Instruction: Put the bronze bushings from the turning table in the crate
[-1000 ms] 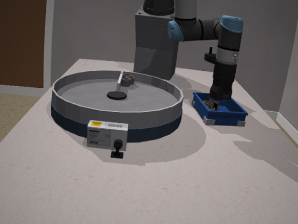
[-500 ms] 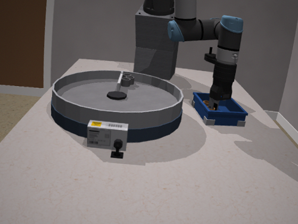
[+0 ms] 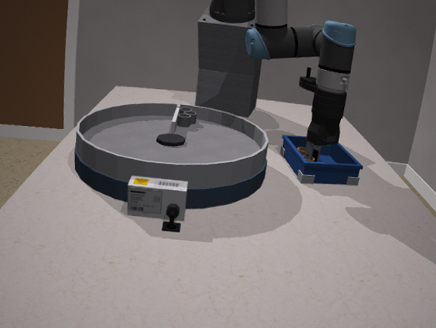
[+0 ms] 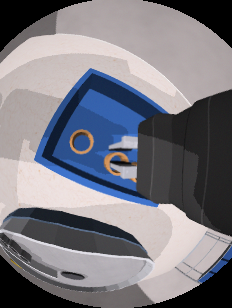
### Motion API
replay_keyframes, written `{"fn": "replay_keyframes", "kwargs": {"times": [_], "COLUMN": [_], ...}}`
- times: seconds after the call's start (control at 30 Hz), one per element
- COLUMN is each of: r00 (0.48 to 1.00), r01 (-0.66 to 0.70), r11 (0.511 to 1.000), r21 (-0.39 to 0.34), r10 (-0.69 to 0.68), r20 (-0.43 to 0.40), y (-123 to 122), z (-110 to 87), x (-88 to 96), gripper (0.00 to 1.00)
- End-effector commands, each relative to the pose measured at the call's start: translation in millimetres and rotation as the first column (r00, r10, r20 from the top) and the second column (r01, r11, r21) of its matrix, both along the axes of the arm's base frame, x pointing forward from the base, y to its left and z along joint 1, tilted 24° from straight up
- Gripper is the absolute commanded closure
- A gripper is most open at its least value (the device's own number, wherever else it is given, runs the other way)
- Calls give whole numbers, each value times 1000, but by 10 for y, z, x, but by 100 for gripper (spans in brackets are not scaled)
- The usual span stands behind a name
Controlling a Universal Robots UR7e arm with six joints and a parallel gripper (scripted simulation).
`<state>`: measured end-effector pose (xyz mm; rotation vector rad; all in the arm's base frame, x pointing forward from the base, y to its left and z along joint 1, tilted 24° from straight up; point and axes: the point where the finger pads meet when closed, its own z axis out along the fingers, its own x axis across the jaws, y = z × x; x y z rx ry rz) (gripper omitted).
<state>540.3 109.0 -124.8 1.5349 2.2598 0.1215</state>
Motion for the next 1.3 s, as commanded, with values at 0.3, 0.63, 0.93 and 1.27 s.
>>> {"fn": "replay_keyframes", "kwargs": {"times": [0.3, 0.63, 0.93, 1.27], "r00": [1000, 1000, 1000, 1000], "r01": [0, 0, 0, 0], "r11": [1000, 1000, 1000, 1000], "r21": [0, 0, 0, 0], "r10": [0, 0, 0, 0], "r20": [2, 2, 2, 2], "y": [7, 15, 21, 25], "z": [32, 74, 103, 124], "x": [-7, -25, -38, -47], "gripper": [58, 58, 58, 58]}}
